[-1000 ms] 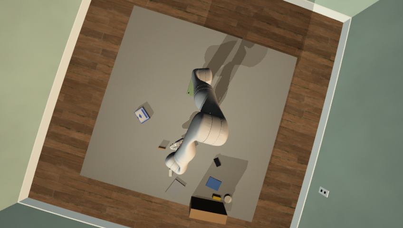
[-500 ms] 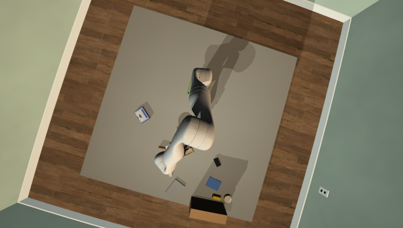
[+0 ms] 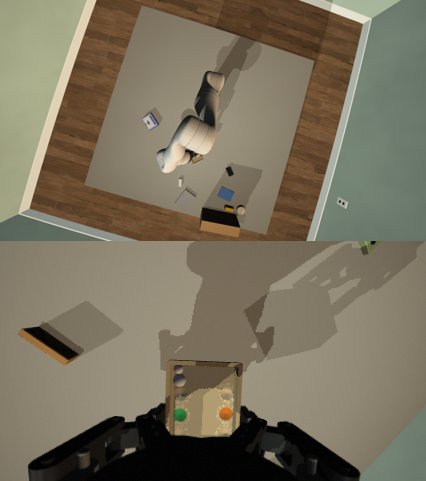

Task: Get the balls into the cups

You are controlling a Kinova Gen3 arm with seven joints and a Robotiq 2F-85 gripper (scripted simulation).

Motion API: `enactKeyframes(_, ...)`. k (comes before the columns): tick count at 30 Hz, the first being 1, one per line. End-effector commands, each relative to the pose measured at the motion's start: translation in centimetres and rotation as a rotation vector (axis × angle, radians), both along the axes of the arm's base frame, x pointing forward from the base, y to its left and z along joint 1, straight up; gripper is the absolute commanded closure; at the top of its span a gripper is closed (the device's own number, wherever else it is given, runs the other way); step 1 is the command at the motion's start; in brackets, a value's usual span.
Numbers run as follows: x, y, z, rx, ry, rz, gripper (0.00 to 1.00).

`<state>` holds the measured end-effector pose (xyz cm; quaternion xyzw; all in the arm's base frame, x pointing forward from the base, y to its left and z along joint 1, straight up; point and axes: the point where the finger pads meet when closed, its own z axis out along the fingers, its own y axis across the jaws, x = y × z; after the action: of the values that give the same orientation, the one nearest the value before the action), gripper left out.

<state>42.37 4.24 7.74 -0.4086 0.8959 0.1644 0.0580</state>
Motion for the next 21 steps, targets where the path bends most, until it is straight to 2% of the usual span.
enactKeyframes(1, 0.04, 0.12, 0.19, -0.034, -0.006, 0.001, 0.26)
enactKeyframes(21, 0.00, 0.69, 0.30, -0.332, -0.026, 0.003, 0.26)
